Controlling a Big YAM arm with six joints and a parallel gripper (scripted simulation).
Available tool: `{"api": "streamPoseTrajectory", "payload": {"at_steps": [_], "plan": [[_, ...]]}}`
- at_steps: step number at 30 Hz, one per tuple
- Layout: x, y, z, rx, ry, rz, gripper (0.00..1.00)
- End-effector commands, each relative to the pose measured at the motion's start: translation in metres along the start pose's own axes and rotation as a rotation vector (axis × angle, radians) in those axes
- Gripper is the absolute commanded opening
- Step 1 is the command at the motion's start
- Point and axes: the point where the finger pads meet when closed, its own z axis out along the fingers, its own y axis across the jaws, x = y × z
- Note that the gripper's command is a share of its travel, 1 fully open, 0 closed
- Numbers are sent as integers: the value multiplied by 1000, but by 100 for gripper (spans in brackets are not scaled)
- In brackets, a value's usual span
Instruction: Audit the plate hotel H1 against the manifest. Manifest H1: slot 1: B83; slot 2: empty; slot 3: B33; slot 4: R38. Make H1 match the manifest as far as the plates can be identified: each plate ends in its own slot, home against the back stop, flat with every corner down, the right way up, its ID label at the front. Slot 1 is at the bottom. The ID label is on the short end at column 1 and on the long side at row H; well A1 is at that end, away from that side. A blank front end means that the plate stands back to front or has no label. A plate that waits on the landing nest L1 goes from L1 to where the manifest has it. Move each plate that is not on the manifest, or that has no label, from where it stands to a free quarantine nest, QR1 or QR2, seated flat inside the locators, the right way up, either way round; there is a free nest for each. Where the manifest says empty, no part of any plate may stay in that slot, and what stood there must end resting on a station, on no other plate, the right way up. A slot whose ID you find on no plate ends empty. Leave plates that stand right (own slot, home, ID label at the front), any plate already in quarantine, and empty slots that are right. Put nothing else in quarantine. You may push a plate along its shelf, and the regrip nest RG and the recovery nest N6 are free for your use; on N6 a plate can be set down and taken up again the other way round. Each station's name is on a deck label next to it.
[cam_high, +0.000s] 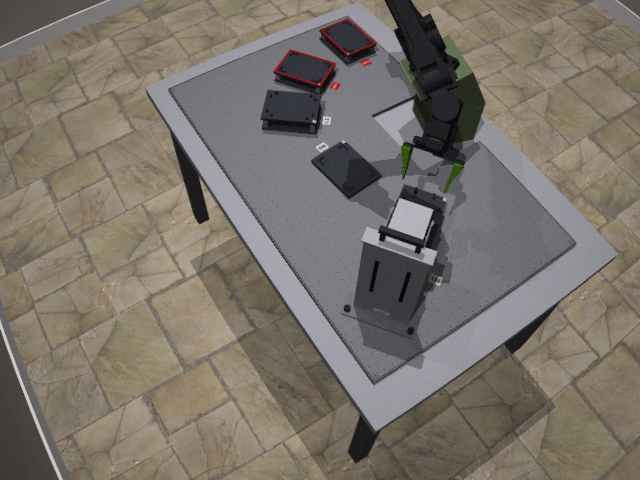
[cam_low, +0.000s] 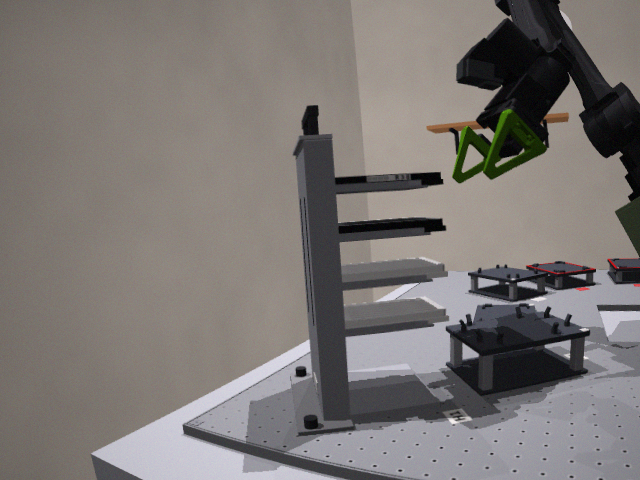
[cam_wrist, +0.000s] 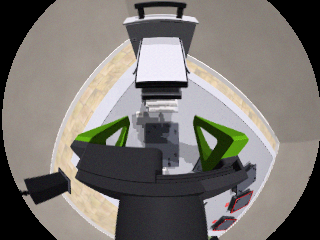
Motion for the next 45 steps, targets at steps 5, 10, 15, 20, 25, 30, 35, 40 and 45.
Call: {"api": "streamPoseTrajectory", "payload": {"at_steps": [5,10,15,20,25,30,35,40,45], "plan": [[-20,2,0,-3,-36,18,100],[-8,3,-11,-11,-40,10,100],[2,3,-17,-11,-28,14,100],[10,3,-22,-11,-21,7,100],[16,-2,-11,5,-15,22,100],[24,-2,-6,5,-14,-2,100],[30,-2,0,6,-14,-2,100],[22,-1,5,6,-30,12,100],[41,-3,8,6,-13,-3,100]]}}
